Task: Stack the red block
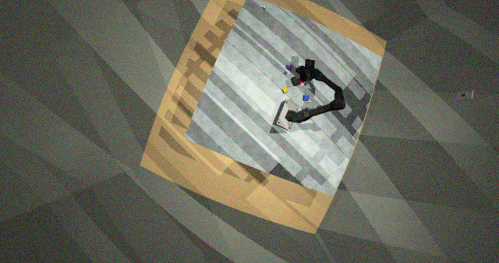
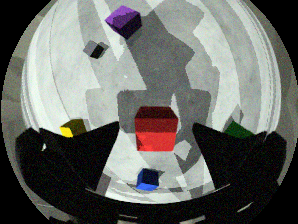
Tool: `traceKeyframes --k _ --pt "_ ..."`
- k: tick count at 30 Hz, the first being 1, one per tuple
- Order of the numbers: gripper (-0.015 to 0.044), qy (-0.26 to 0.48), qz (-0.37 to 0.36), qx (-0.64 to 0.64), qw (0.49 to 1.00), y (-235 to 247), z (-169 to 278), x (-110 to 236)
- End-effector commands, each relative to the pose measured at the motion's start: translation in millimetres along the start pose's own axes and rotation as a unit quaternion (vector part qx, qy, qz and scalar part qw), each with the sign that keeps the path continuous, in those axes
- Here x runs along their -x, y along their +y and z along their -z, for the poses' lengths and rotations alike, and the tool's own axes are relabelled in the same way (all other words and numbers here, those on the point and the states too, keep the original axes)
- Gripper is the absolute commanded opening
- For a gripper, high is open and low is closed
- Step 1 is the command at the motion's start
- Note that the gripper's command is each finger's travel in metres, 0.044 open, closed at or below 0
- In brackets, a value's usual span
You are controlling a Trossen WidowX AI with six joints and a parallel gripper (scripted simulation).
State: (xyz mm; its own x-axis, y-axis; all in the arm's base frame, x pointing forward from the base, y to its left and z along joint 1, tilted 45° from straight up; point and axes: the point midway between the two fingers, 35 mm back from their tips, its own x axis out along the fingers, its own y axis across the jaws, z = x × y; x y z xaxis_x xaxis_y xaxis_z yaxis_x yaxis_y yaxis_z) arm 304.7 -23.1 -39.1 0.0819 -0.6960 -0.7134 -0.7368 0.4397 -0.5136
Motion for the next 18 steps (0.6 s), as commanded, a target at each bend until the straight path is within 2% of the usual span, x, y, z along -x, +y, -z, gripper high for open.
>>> traceKeyframes --k 1,18 --pt "0.044 0.003 0.001 0.005 1.0 1.6 2.1 -8.2" --pt "0.044 0.003 0.001 0.005 1.0 1.7 2.9 -15.3"
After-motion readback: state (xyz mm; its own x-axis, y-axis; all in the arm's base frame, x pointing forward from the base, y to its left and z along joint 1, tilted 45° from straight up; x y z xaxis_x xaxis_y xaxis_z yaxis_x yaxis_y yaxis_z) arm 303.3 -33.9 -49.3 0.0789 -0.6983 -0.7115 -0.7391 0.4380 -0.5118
